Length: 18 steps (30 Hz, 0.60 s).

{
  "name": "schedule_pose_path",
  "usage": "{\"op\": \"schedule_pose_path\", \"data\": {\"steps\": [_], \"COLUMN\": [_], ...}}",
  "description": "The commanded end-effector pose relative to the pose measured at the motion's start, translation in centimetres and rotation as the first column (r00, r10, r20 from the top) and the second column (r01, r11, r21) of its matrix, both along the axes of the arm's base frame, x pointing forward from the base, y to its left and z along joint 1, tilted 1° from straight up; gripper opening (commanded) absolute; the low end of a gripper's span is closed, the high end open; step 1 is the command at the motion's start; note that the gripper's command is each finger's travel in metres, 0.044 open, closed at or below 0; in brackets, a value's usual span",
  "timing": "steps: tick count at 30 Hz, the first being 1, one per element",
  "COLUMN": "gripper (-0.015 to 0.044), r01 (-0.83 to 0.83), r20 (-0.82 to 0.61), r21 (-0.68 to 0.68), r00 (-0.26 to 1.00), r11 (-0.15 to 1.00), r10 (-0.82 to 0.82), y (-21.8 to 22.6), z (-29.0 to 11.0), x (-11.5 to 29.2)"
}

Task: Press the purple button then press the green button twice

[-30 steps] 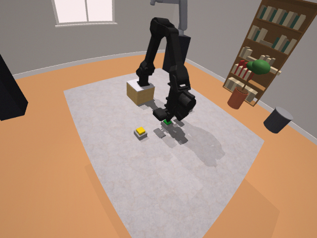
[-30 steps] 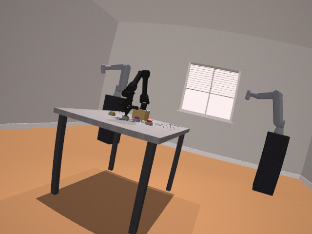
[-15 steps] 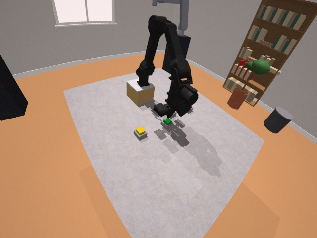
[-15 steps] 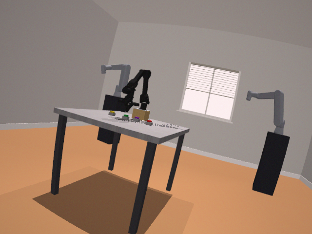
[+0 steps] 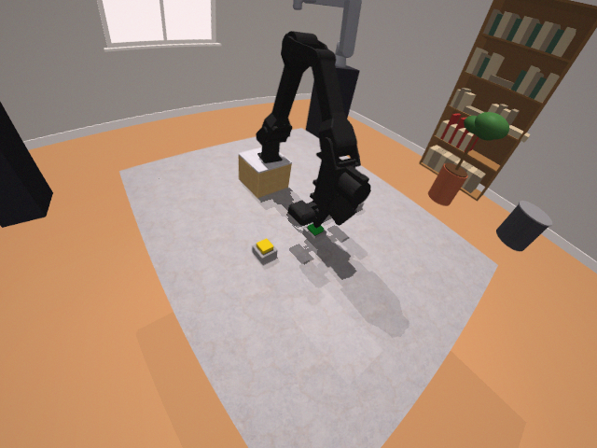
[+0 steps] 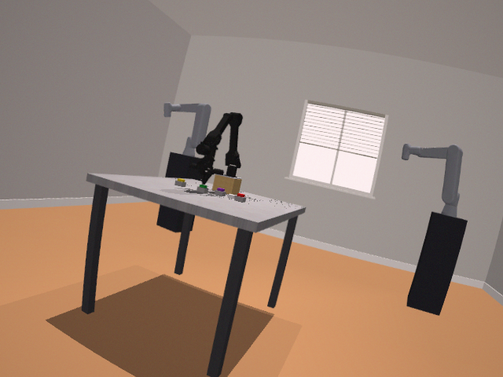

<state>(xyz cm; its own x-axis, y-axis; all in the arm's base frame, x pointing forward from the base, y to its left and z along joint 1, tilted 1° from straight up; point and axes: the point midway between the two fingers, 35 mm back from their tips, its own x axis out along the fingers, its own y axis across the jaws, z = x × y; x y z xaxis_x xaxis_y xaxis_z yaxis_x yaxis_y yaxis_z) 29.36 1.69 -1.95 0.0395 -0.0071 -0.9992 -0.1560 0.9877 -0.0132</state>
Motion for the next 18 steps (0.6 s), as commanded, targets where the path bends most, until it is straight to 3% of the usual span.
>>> {"op": "schedule_pose_path", "data": {"steps": [1,18], "gripper": [0.002,0.002], "r01": [-0.006,-0.006], "r20": [-0.006,-0.006], "r21": [0.001,0.001], "r00": [1.0,1.0], "r11": [1.0,1.0], "r10": [0.006,0.006], "y": [0.01,0.01], "z": [-0.77,-1.01], "x": [-0.14,-0.15]}}
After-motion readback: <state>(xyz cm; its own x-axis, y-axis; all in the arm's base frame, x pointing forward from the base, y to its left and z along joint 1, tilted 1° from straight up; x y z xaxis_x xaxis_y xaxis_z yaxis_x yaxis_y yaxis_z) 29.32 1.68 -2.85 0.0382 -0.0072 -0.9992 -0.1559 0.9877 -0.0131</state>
